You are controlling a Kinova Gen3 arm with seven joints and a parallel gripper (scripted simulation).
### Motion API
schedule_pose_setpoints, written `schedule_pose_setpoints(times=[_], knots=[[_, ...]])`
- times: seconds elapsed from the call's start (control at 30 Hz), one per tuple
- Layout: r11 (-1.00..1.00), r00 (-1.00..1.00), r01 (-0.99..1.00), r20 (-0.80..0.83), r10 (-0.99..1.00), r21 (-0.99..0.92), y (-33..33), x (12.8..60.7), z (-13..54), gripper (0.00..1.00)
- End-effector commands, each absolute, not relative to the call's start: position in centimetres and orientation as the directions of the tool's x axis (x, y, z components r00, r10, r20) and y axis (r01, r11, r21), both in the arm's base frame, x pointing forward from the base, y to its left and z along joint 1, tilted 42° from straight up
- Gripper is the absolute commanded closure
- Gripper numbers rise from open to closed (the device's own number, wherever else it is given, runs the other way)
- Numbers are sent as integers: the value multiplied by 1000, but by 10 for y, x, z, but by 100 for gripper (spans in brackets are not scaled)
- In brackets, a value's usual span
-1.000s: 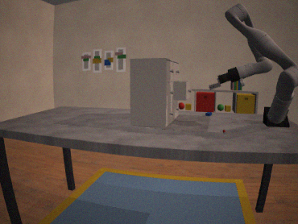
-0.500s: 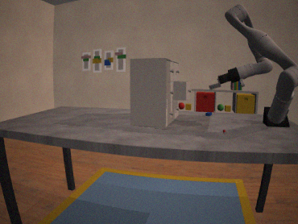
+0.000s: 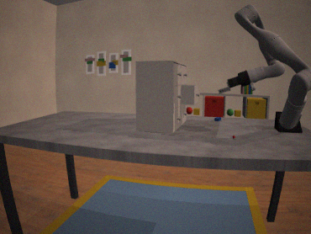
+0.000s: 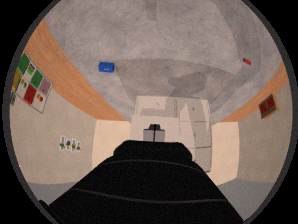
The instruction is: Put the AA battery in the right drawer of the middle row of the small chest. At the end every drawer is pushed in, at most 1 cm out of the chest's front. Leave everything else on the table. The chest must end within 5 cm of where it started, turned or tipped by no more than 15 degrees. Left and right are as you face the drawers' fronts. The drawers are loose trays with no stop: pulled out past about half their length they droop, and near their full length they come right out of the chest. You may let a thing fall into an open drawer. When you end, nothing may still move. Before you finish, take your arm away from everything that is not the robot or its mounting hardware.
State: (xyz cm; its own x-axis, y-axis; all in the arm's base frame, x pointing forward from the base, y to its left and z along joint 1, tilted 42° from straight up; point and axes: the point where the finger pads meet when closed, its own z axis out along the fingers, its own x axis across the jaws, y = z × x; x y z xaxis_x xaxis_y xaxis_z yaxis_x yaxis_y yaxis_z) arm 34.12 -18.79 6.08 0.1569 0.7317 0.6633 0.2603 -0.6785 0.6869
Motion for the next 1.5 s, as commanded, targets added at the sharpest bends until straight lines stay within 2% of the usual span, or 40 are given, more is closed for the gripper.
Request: schedule_pose_setpoints(times=[0.0,0.57,1.47], knots=[[-678,157,259,663,732,688,-188,341,61,100],[-678,157,259,663,732,688,-188,346,60,100],[-678,157,259,663,732,688,-186,407,44,100]])
